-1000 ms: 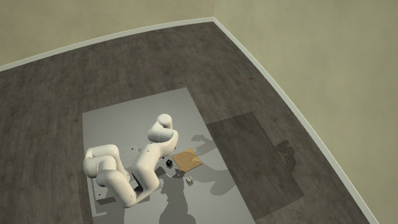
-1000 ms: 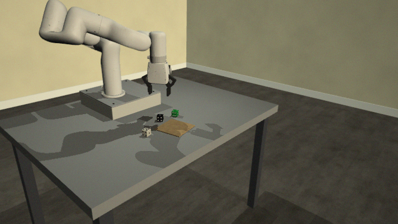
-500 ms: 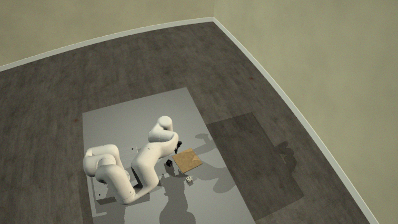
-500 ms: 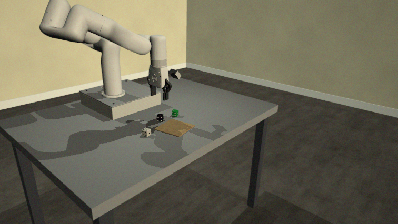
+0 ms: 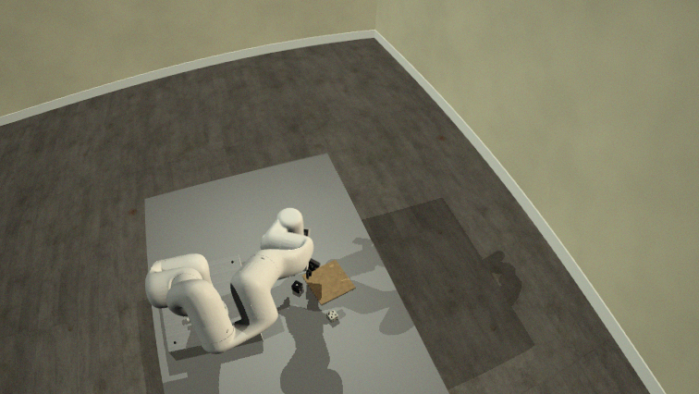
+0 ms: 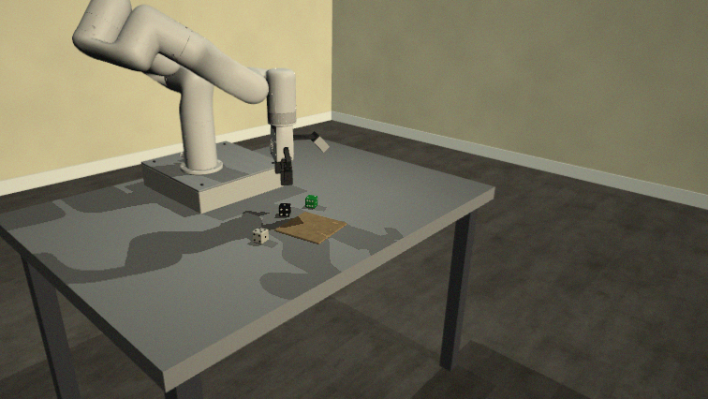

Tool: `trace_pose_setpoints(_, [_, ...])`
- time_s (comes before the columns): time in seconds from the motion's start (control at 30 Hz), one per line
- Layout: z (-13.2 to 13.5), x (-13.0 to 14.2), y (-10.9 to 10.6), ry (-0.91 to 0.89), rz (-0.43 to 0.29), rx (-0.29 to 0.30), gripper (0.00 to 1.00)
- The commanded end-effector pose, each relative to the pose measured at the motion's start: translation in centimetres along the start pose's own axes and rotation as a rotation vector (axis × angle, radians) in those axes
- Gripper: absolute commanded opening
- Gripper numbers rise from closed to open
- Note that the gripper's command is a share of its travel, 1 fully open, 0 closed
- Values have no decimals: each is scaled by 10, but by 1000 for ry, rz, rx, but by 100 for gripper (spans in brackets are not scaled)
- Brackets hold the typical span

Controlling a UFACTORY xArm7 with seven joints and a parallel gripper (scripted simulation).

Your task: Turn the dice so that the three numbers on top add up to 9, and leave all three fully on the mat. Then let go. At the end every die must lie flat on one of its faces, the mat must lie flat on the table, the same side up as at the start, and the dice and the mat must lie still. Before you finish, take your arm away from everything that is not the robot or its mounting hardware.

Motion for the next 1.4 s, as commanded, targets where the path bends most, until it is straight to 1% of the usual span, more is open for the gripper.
trace_pose_setpoints(0.0, [0,-1,2,97,1,11,100])
trace_pose_setpoints(0.1, [0,0,6,234,2,11,100])
trace_pose_setpoints(0.17, [0,0,7,289,2,11,100])
trace_pose_setpoints(0.33, [1,0,8,325,2,11,100])
trace_pose_setpoints(0.37, [1,0,8,325,2,11,47])
trace_pose_setpoints(1.37, [1,0,8,325,2,11,47])
Point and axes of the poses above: the point where the finger pads meet when closed, its own y axis out along the fingers, its own z axis across the jaws, x = y × z, the point moved 5 cm from there along -y, back along the fingers, and after that the axes turned 9 degrees about y, right-handed, at the moved point
